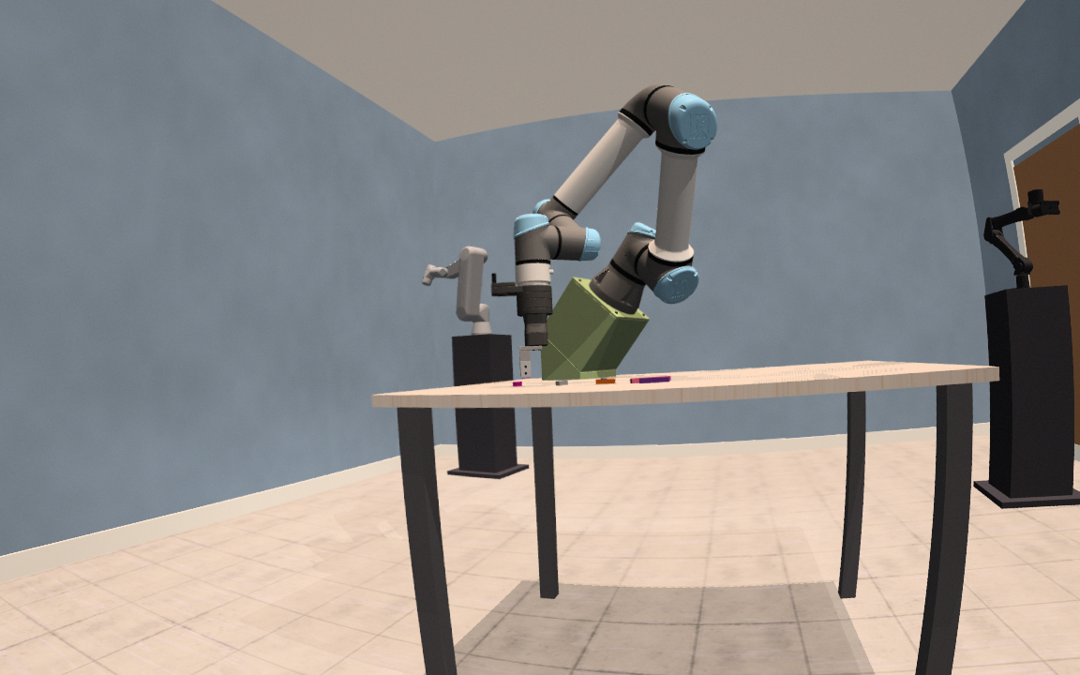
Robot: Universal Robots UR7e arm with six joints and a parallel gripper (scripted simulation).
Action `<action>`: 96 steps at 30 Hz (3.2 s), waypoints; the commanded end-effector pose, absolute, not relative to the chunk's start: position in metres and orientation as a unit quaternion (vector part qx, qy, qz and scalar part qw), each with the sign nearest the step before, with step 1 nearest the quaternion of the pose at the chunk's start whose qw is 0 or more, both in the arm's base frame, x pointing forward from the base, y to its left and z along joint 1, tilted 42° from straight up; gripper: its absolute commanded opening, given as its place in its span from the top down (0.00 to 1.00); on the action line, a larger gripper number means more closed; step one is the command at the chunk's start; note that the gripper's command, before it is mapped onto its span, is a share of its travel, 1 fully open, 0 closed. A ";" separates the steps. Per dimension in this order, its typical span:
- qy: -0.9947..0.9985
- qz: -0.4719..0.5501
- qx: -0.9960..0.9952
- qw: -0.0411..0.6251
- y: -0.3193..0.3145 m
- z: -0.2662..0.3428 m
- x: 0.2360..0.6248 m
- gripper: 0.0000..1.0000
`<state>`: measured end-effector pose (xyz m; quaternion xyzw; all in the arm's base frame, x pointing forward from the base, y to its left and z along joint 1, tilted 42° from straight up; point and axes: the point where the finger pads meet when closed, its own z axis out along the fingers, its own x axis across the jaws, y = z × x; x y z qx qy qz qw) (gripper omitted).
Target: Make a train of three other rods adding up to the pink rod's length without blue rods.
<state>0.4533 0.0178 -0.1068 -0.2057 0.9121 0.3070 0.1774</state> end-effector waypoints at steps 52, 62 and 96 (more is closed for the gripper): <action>0.912 0.306 -0.206 0.178 0.021 -0.112 0.455 0.76; 0.912 0.306 -0.206 0.178 0.021 -0.112 0.455 0.76; 0.912 0.306 -0.206 0.178 0.028 -0.119 0.457 0.76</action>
